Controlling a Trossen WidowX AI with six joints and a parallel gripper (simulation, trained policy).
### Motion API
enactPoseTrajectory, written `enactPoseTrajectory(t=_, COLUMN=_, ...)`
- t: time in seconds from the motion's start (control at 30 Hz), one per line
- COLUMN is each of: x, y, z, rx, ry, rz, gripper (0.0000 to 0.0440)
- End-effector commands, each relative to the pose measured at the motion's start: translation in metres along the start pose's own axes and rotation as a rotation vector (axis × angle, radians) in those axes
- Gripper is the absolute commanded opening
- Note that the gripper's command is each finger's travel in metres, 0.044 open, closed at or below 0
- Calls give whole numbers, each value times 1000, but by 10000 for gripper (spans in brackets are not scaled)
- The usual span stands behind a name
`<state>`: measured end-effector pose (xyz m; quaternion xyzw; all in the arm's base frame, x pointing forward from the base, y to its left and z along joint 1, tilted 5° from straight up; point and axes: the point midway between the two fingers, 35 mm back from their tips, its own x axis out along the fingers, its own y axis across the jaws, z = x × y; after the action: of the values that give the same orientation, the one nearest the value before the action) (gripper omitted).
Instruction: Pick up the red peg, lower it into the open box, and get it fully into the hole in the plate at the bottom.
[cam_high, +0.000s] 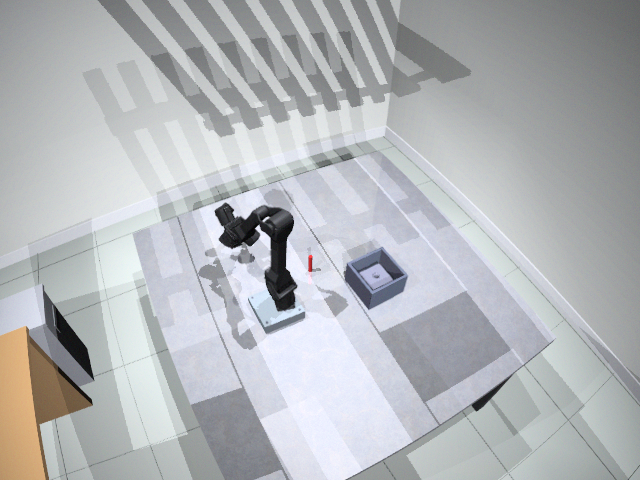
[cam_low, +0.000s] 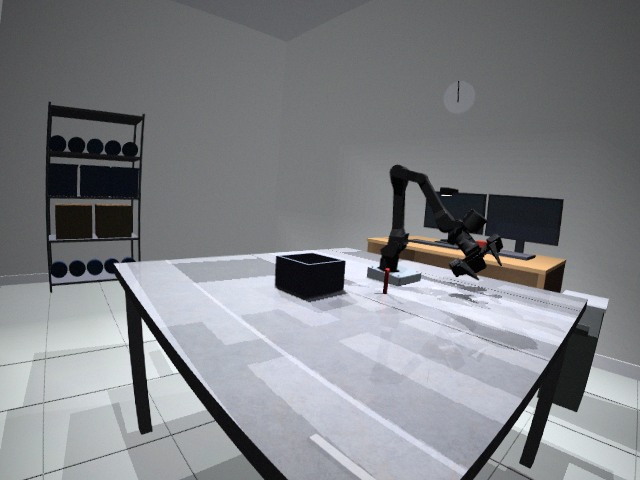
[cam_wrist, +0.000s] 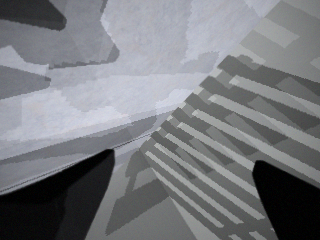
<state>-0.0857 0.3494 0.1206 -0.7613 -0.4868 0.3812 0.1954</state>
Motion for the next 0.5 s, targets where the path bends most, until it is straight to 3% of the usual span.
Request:
enactPoseTrajectory(t=0.0, x=0, y=-4, z=-3, rx=33, ry=-1, rz=-10, gripper=423)
enactPoseTrajectory(t=0.03, x=0, y=-8, z=-6, rx=67, ry=-2, rz=-17, gripper=440)
enactPoseTrajectory(t=0.47, x=3, y=-47, z=-64, rx=509, ry=3, rz=-102, gripper=440)
